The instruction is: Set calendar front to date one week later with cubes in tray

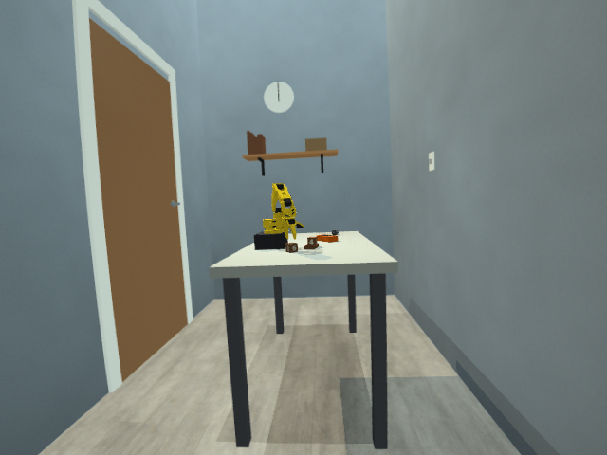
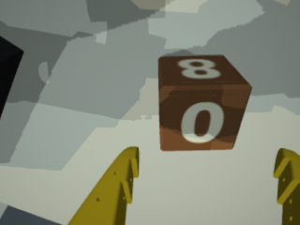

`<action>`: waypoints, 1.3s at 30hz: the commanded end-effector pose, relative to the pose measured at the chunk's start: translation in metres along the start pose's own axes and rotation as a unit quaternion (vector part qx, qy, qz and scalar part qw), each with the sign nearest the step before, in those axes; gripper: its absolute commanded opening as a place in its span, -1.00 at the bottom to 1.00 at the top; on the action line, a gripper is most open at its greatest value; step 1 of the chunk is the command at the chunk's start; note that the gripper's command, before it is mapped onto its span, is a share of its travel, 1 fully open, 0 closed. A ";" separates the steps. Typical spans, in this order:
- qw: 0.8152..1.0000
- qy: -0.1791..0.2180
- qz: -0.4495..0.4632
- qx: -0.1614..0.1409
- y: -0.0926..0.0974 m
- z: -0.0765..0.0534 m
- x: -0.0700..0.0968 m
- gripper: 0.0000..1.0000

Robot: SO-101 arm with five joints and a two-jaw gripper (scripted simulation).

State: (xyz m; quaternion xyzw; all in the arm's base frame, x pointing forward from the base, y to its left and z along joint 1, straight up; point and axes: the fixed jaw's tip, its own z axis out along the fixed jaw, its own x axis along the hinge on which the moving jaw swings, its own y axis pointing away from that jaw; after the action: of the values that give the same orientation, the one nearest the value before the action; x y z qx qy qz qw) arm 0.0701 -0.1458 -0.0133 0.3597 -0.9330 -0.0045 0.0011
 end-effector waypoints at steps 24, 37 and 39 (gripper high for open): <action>1.000 -0.002 0.009 -0.005 0.001 0.012 0.001 -0.30; 1.000 -0.002 0.009 -0.005 0.001 0.033 0.001 -0.30; 1.000 -0.002 0.009 -0.005 0.001 0.034 0.001 -0.30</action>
State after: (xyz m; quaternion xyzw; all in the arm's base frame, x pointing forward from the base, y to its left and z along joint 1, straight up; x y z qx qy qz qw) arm 0.0711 -0.1480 -0.0422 0.3594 -0.9332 -0.0026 0.0010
